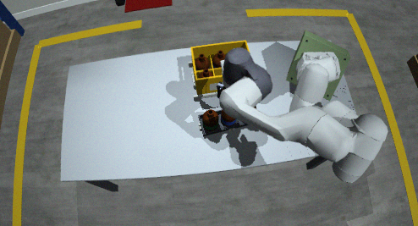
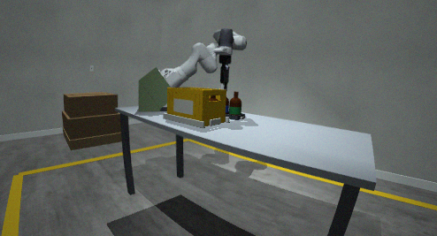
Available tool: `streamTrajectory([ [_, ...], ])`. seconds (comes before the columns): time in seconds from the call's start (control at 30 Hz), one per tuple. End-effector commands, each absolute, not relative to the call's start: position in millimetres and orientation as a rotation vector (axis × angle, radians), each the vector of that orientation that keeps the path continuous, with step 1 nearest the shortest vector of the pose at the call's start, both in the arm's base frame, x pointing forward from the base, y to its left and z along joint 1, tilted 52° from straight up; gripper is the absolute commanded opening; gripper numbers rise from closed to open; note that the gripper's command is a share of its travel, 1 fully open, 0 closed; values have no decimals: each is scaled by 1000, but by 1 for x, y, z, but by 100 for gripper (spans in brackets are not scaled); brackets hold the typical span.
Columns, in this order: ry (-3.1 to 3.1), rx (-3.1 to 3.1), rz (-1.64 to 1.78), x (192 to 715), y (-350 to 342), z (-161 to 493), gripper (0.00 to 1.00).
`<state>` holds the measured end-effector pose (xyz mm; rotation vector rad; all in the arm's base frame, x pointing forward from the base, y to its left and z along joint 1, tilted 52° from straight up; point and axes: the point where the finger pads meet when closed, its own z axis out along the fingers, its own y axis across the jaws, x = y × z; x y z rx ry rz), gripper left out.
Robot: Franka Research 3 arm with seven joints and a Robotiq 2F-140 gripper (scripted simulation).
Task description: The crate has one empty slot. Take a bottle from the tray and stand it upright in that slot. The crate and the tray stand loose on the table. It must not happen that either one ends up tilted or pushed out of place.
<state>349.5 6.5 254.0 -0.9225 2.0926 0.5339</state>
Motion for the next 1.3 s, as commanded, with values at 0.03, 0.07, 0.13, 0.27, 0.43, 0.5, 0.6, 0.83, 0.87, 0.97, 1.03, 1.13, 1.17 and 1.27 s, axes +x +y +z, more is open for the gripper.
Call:
streamTrajectory([
  [0.03,2090,-929,533,349,7,253,38],
  [0.07,2090,-929,533,349,7,253,38],
  [0.13,2090,-929,533,349,7,253,38],
  [0.27,2090,-929,533,349,7,253,38],
  [0.43,2090,-929,533,349,7,253,0],
  [0.5,2090,-929,533,349,7,253,0],
  [0.6,2090,-929,533,349,7,253,0],
  [0.83,2090,-929,533,349,7,253,0],
  [0.87,2090,-929,533,349,7,253,0],
  [0.97,2090,-929,533,349,7,253,0],
  [1.03,2090,-929,533,349,7,253,0],
  [1.13,2090,-929,533,349,7,253,0],
  [1.17,2090,-929,533,349,7,253,0],
  [1.27,2090,-929,533,349,7,253,0],
])
